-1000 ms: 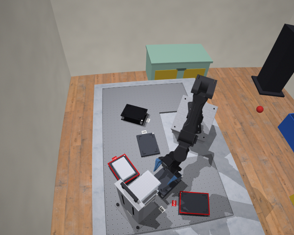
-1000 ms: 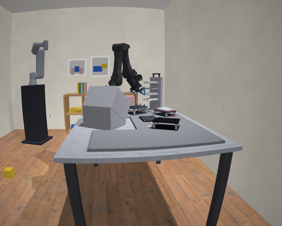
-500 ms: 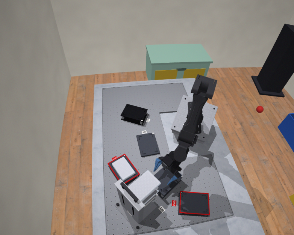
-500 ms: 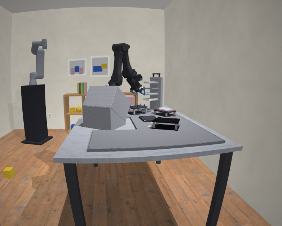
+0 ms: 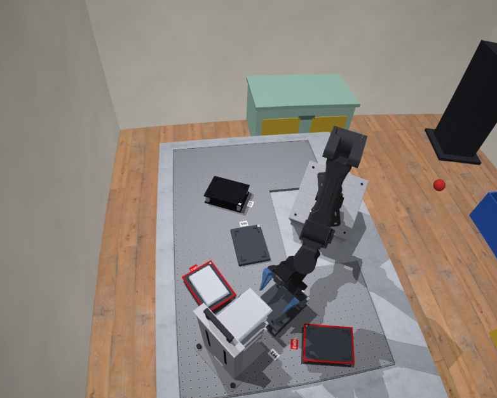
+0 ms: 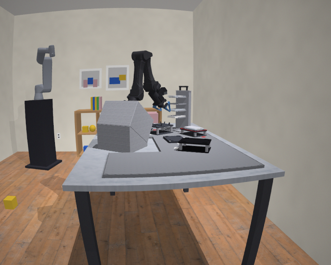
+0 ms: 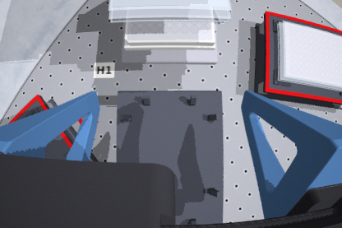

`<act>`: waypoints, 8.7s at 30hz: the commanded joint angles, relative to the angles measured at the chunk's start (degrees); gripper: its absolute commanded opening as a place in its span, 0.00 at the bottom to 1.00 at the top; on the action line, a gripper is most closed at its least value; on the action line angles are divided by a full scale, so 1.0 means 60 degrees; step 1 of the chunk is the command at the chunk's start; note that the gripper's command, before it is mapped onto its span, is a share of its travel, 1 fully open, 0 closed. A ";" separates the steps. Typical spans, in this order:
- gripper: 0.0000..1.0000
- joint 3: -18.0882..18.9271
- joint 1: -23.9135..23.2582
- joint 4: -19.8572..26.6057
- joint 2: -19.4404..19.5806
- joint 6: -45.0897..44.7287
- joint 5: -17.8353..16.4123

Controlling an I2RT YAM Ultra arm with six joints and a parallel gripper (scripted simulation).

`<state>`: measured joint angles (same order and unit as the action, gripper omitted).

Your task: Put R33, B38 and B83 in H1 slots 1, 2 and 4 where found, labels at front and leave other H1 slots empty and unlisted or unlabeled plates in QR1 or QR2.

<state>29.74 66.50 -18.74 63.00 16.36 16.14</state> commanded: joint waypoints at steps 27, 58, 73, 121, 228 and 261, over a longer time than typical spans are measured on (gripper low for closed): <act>1.00 -0.0511 0.0307 -0.0145 -0.0606 0.0095 0.0274; 1.00 -0.1391 0.0427 -0.2176 0.0864 0.0134 0.0546; 1.00 -0.0892 0.0256 -0.3197 0.1979 0.0032 0.0295; 1.00 -0.0275 -0.0045 -0.2905 0.2424 -0.0018 -0.0032; 1.00 -0.1937 0.1969 0.0892 -0.3087 0.0555 0.1883; 1.00 -0.2604 0.1702 -0.0328 -0.2034 0.0424 0.1695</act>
<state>15.35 77.56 -13.87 48.36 19.33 26.96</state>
